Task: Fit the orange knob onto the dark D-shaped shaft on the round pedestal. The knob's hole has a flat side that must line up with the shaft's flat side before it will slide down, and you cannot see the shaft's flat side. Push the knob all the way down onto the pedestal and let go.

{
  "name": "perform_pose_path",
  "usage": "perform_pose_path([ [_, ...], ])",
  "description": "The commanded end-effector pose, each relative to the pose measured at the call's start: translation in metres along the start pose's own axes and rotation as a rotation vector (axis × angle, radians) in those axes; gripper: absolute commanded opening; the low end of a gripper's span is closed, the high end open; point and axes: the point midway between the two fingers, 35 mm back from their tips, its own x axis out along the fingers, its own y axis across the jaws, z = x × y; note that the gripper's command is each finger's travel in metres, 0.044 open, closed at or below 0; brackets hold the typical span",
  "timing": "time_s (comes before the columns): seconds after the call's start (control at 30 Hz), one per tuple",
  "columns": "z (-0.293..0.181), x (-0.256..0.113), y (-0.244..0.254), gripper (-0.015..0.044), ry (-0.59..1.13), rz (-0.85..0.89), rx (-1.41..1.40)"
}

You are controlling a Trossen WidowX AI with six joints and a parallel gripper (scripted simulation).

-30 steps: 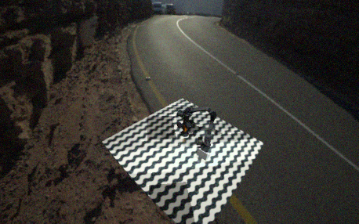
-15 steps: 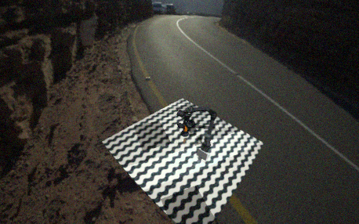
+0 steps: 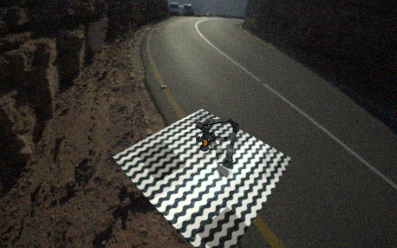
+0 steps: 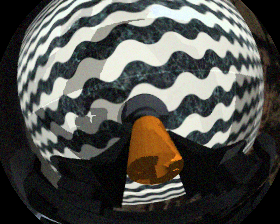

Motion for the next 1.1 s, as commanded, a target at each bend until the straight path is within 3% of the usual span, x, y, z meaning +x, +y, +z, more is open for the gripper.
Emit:
perform_pose_path([
  [0.0, -0.0001, -0.0008, -0.0001, 0.0000, 0.003, 0.000, -0.007],
  [0.77, -0.0004, -0.0025, 0.0001, 0.0000, 0.003, 0.000, -0.007],
  [1.07, -0.0024, -0.0019, -0.0013, 0.0000, 0.003, 0.000, -0.216],
])
